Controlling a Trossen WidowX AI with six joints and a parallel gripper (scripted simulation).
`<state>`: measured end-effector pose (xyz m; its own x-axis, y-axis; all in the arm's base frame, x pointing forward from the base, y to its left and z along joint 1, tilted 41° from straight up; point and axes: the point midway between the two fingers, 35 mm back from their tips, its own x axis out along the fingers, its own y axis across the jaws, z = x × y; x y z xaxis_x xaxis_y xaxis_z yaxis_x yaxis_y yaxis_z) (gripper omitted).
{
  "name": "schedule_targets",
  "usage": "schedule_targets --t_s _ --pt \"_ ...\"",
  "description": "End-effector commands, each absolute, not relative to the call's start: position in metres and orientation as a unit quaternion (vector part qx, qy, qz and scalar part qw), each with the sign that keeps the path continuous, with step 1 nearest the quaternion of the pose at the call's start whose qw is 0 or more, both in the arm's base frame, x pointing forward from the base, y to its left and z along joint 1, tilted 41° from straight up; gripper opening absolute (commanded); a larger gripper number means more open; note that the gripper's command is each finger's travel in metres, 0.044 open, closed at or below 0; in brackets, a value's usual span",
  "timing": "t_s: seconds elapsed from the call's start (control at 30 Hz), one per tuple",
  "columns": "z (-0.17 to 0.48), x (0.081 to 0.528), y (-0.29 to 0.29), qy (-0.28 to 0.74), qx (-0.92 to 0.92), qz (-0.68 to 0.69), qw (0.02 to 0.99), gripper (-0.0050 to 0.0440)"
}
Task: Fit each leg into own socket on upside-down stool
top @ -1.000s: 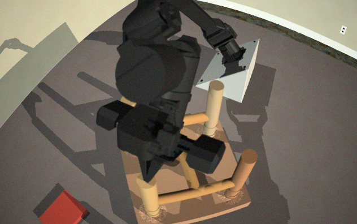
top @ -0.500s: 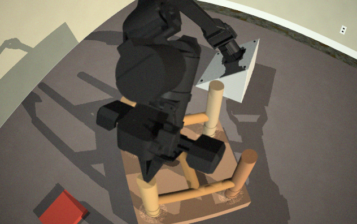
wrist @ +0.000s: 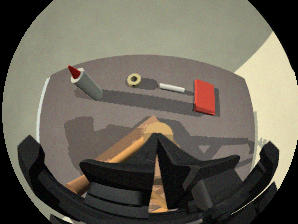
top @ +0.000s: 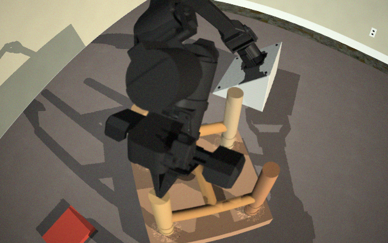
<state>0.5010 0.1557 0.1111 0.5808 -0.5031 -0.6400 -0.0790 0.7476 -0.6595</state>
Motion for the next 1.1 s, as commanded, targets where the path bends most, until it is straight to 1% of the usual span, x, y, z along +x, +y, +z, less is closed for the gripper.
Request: schedule_targets --t_s 0.0,1.07 --pt "0.1053 0.5017 0.1468 0.447 -0.331 -0.132 0.821 0.0000" --pt "0.1025 0.5020 0.1443 0.447 -0.331 -0.132 0.821 0.0000"
